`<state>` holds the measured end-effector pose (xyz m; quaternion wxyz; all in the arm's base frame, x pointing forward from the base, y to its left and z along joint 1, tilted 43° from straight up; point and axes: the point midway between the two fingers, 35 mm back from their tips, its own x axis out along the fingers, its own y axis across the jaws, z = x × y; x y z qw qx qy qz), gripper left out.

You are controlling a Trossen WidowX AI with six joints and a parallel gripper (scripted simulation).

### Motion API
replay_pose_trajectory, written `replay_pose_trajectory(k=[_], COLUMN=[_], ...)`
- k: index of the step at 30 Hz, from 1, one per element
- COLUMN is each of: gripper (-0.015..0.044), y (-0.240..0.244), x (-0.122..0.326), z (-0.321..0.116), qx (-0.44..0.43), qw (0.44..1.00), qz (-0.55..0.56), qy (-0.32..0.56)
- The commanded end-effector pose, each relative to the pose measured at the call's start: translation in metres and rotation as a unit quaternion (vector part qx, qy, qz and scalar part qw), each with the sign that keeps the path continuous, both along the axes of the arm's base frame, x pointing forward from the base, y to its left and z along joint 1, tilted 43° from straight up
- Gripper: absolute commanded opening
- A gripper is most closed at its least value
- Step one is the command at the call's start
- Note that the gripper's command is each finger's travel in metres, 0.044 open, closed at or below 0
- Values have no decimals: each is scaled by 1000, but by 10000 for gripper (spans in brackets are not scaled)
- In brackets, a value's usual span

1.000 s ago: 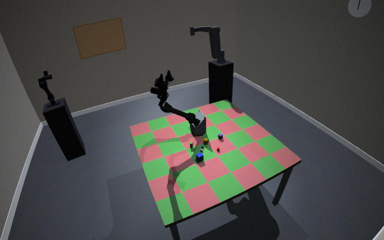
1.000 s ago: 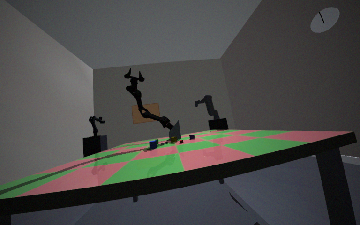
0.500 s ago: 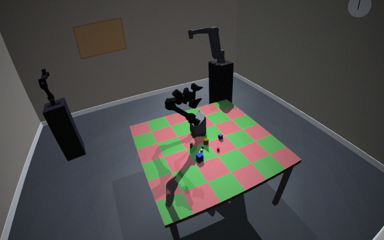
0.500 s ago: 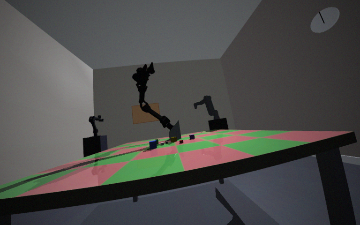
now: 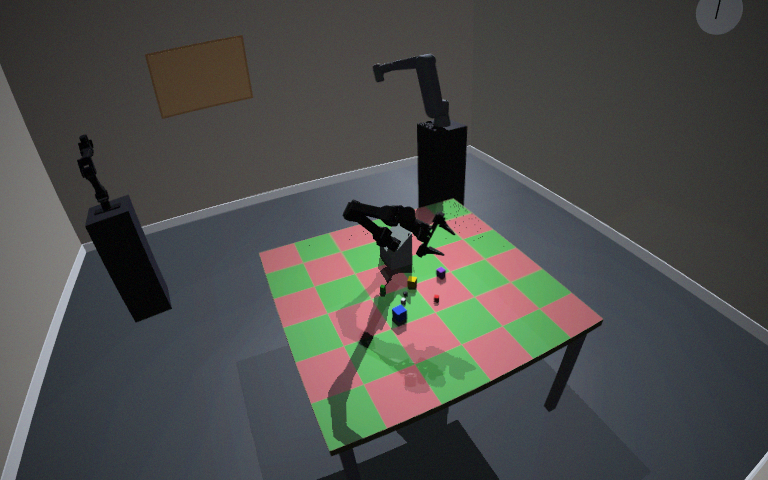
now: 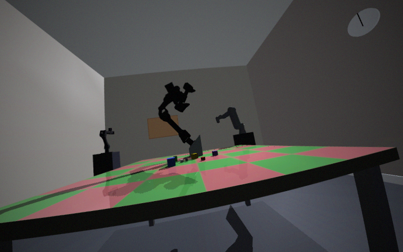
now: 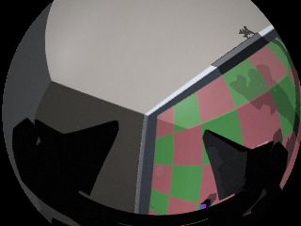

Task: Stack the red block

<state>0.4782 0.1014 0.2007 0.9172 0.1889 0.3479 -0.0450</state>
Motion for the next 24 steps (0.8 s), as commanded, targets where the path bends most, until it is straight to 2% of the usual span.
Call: replay_pose_trajectory(k=[1,12,21,24], gripper=[440,440,440,440], y=[-23,-90,-143,-146], x=[-6,-64,-129,-134], z=[-57,-183,-239,-241], qx=[-16,-101,-232,-243], qw=[994,918,822,814], qz=[-75,-282,-389,-394], qy=[82,259,346,350])
